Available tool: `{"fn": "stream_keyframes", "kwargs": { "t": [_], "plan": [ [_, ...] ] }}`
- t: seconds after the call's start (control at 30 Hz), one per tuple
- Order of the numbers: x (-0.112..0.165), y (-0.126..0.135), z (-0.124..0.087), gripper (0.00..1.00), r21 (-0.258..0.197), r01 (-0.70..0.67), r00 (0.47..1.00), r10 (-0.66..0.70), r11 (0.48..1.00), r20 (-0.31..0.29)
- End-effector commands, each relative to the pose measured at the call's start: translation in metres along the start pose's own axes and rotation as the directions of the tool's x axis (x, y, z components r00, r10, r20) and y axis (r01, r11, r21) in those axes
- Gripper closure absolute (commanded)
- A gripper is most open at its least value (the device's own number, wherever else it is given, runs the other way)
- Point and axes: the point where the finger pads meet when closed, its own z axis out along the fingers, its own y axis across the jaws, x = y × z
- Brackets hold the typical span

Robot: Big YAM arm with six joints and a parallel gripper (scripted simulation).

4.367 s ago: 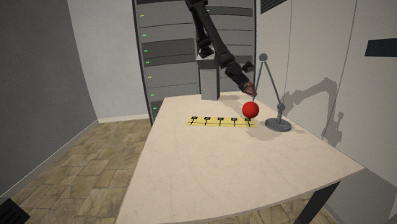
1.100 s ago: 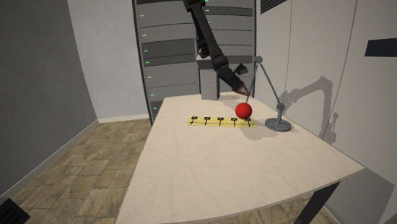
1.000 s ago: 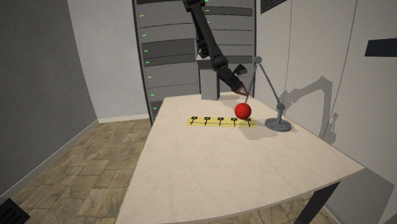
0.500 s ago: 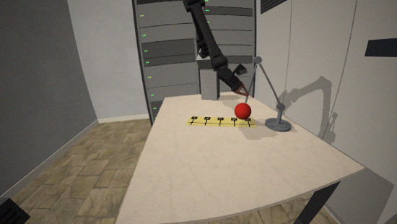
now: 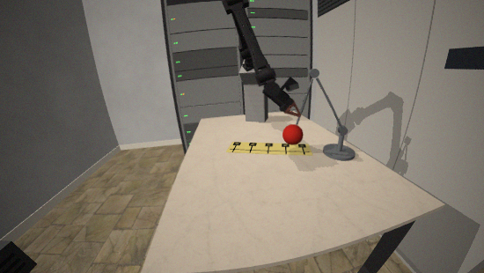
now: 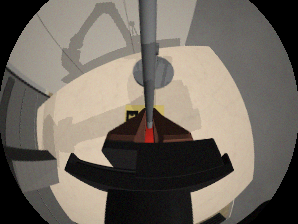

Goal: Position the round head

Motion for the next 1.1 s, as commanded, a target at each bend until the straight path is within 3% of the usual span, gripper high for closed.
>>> {"fn": "stream_keyframes", "kwargs": {
  "t": [0.0,1.07],
  "plan": [
    [0.0003,-0.0106,-0.0303,1.00,0.026,0.007,1.000,-0.007,1.000,-0.003],
    [-0.0029,-0.0109,-0.0231,1.00,0.026,0.007,1.000,-0.007,1.000,-0.003]
  ]
}}
